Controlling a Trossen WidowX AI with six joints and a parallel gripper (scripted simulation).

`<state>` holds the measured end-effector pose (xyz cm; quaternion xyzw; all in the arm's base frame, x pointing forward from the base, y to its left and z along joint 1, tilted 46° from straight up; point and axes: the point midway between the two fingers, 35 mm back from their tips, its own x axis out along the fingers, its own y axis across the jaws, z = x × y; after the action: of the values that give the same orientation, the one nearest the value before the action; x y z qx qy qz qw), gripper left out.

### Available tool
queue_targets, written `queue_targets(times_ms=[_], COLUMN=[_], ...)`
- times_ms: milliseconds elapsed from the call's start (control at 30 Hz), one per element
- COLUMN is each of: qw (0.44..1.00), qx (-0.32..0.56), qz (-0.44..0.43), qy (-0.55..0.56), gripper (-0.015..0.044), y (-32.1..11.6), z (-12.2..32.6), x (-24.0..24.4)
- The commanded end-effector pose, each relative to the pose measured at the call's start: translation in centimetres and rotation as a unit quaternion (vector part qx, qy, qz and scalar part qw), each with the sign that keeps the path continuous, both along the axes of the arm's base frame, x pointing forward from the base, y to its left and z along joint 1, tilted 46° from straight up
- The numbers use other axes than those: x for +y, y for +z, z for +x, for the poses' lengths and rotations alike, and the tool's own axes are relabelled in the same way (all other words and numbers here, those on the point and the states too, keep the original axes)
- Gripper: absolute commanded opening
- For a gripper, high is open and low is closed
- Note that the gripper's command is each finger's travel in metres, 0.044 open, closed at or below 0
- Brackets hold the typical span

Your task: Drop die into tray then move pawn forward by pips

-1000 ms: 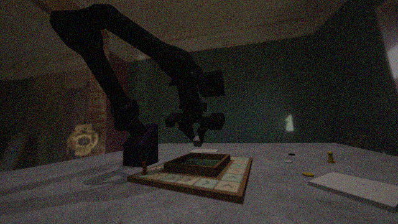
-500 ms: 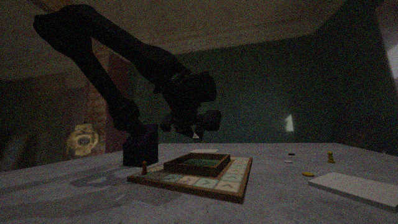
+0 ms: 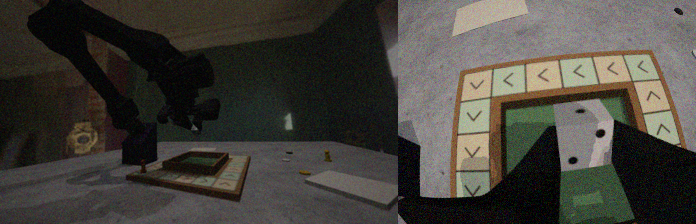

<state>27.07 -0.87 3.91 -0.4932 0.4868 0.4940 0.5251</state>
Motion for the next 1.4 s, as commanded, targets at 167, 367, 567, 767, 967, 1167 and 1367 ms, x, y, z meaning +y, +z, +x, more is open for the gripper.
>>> queue_targets(times_ms=[167,367,567,767,967,1167,1367], qw=[1.000,1.000,1.000,1.000,0.982,0.912,0.926], qx=[0.000,0.000,0.000,-0.001,0.052,0.009,0.030], qz=[0.000,0.000,0.001,0.003,-0.177,-0.409,-0.377], qy=[0.000,0.000,0.000,0.002,-0.026,-0.014,-0.014], gripper=[0.0000,0.0105,0.0263,0.0420,0.0440,0.0440,0.0440], y=[0.0,0.0,0.6,2.8,-0.3,-1.7,-1.9], z=[0.0,0.0,0.0,0.0,-0.6,0.2,-0.4], x=[0.0,0.0,0.6,2.9,2.0,1.7,1.7])
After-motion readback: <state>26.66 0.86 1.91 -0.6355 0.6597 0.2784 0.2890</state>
